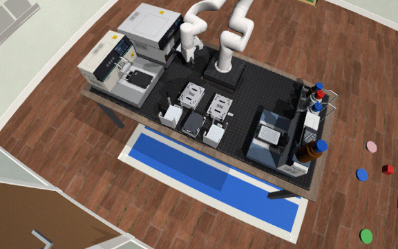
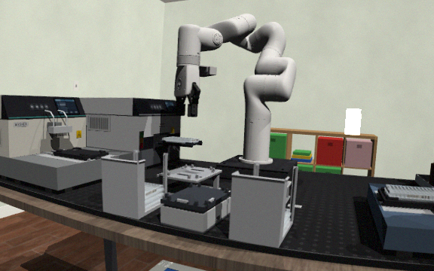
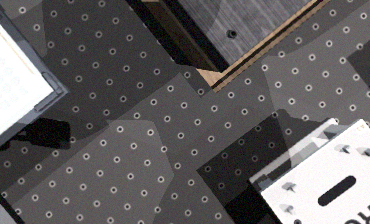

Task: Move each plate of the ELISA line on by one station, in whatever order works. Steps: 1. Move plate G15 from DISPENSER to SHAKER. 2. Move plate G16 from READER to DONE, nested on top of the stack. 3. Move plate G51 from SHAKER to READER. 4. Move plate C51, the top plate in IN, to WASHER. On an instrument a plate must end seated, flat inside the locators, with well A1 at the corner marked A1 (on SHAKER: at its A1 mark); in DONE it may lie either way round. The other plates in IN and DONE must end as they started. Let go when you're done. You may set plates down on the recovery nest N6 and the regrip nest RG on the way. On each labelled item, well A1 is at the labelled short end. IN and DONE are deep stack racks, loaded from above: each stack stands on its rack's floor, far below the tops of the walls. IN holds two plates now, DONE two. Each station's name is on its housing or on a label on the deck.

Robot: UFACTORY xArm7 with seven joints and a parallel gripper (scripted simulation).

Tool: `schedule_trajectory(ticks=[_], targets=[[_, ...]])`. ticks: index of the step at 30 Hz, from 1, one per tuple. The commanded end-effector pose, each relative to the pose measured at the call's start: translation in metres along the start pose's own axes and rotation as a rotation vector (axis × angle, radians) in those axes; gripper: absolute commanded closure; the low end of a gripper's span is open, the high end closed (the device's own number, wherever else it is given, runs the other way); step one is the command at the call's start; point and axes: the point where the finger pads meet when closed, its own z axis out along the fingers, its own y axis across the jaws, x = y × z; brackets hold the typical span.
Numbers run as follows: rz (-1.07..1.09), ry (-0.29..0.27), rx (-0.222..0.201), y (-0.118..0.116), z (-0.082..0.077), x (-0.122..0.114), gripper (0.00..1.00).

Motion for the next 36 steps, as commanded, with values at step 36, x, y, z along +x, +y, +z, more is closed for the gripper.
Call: schedule_trajectory(ticks=[36], targets=[[-0.321, -0.004, -0.002, 0.105, -0.002, 0.035, 0.00]])
